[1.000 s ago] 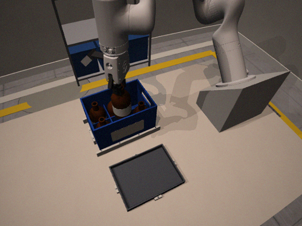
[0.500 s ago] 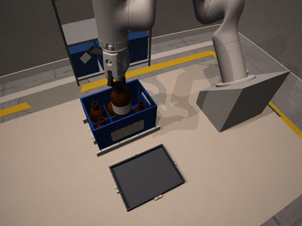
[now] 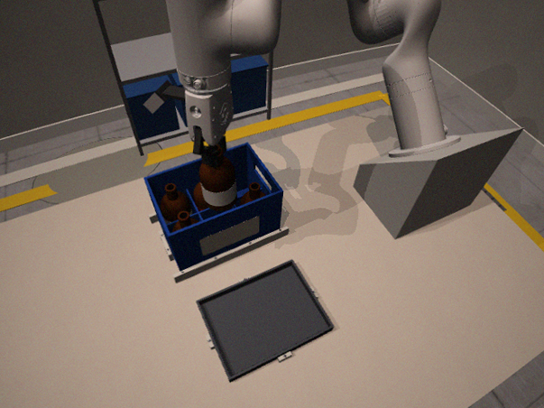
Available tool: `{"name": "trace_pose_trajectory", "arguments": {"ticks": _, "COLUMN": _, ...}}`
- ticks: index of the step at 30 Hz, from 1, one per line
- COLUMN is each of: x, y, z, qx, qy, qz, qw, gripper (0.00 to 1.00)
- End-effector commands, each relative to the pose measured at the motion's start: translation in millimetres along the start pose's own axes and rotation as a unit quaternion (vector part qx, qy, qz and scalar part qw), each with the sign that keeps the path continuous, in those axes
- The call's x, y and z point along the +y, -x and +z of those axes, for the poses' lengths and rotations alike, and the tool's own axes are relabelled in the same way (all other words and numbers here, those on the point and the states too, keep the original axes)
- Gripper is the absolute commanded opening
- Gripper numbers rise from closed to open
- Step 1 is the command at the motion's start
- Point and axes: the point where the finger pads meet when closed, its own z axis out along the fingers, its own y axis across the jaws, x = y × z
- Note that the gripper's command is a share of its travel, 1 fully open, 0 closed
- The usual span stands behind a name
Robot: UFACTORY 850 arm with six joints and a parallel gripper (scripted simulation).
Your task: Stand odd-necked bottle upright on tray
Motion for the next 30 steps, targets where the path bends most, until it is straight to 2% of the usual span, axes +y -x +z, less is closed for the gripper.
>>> {"name": "trace_pose_trajectory", "arguments": {"ticks": 1, "x": 0, "y": 0, "z": -1, "qx": 0.0, "qy": -0.001, "qz": 0.0, "qw": 1.0, "gripper": 0.0}}
{"name": "trace_pose_trajectory", "arguments": {"ticks": 14, "x": 0, "y": 0, "z": -2, "qx": 0.0, "qy": -0.001, "qz": 0.0, "qw": 1.0, "gripper": 0.0}}
{"name": "trace_pose_trajectory", "arguments": {"ticks": 30, "x": 0, "y": 0, "z": -16, "qx": 0.0, "qy": -0.001, "qz": 0.0, "qw": 1.0, "gripper": 0.0}}
